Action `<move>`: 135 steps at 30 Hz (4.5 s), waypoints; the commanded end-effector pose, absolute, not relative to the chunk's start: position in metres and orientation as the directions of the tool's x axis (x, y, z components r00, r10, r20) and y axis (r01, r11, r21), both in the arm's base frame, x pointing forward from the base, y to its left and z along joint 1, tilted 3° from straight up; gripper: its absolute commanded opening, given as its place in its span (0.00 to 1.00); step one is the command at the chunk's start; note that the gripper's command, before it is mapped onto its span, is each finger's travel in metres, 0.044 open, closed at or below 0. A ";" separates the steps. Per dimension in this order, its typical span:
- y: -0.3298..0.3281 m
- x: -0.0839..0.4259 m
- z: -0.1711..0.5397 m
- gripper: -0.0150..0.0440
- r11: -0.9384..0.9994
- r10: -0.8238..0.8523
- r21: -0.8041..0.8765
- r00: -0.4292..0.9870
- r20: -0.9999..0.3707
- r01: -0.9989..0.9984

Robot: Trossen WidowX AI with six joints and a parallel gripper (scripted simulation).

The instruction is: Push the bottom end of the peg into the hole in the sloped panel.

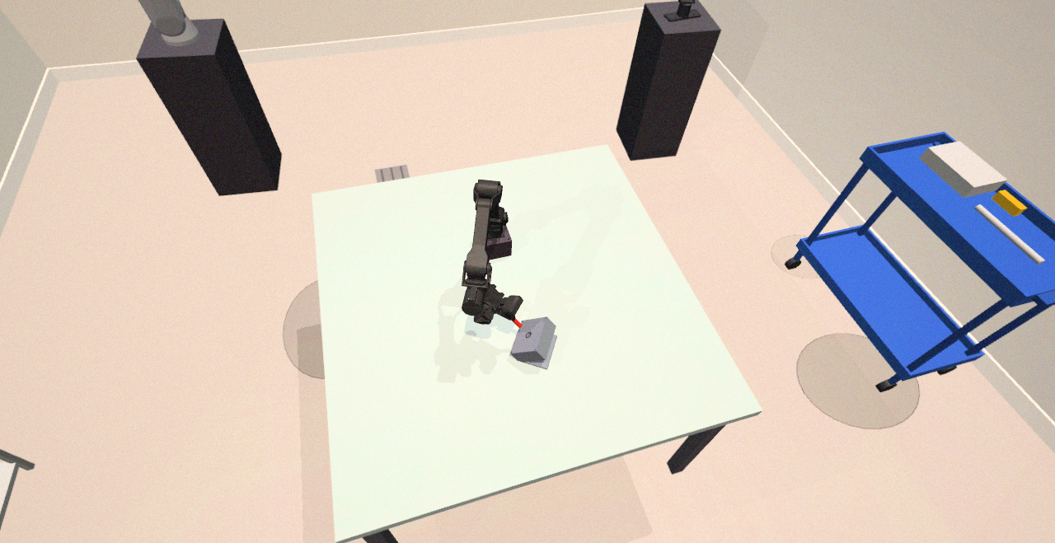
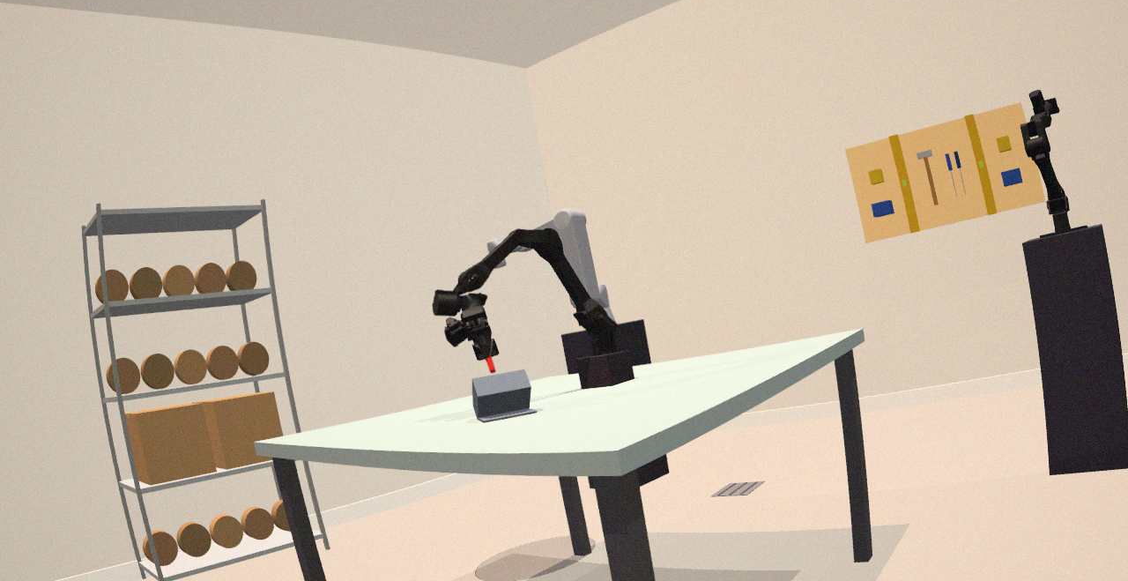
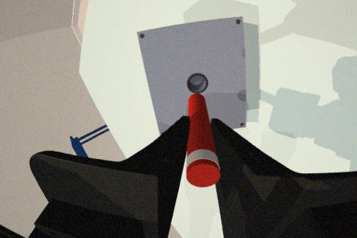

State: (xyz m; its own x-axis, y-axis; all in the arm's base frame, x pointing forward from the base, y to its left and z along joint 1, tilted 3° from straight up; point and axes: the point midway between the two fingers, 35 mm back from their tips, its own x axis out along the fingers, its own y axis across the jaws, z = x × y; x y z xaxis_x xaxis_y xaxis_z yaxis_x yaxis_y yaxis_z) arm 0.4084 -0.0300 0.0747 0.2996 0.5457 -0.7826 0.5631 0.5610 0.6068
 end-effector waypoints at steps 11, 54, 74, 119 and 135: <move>-0.022 0.413 0.057 0.25 0.546 0.559 0.618 0.303 -0.772 0.565; -0.010 0.421 0.043 0.25 0.552 0.557 0.624 0.313 -0.769 0.553; -0.008 0.418 0.037 0.25 0.551 0.557 0.624 0.313 -0.769 0.553; 0.006 0.427 0.018 0.25 0.550 0.559 0.626 0.313 -0.768 0.553; 0.009 0.428 0.013 0.25 0.550 0.559 0.626 0.313 -0.768 0.553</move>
State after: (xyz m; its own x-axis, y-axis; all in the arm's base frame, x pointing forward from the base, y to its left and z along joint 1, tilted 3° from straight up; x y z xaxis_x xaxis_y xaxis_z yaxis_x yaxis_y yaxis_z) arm 0.4284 0.0091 0.0148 0.3148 0.5631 -0.7641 0.5463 0.5508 0.6310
